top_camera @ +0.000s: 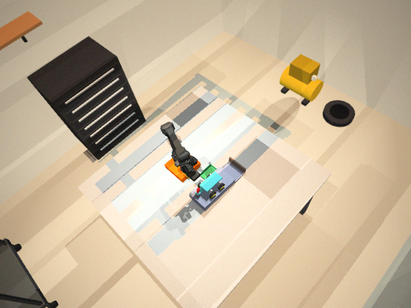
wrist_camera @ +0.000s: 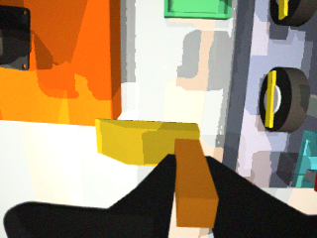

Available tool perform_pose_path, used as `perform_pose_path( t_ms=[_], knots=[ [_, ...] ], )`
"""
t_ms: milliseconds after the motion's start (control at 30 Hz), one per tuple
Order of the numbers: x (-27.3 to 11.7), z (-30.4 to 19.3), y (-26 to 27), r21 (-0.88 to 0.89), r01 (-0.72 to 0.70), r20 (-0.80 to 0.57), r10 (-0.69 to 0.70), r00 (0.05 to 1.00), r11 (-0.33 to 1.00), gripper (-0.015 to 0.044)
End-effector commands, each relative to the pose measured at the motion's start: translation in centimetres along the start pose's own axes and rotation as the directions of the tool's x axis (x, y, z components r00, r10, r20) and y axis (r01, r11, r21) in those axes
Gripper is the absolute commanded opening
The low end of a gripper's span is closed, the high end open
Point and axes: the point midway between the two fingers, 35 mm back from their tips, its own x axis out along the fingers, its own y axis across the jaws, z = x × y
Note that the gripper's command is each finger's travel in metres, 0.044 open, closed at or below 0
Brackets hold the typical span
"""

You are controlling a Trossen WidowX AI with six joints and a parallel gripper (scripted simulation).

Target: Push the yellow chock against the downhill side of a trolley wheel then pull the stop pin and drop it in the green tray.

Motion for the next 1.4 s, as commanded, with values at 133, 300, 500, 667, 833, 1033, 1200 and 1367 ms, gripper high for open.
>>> perform_pose_path(
  t_ms=[133,300,500,667,833,1033,1200,1367],
  knots=[
    [0.1,3.0,-0.7,0.003,0.007,0.005,-0.007,1.0,1.0,0.0],
    [0.2,4.6,-1.1,0.003,0.007,0.006,-0.007,1.0,1.0,0.0],
    [0.3,6.6,-1.5,0.003,0.007,0.008,-0.007,1.0,1.0,0.0],
    [0.3,8.2,-1.9,0.003,0.008,0.01,-0.008,1.0,1.0,0.0],
    [0.3,9.8,-2.3,0.002,0.008,0.011,-0.008,1.0,1.0,0.0],
    [0.4,11.8,-2.7,0.002,0.008,0.013,-0.008,1.0,1.0,0.0],
    [0.5,13.6,-3.1,0.002,0.009,0.014,-0.009,1.0,1.0,0.0],
    [0.5,15.3,-3.5,0.002,0.009,0.016,-0.009,1.0,1.0,0.0]
  ],
)
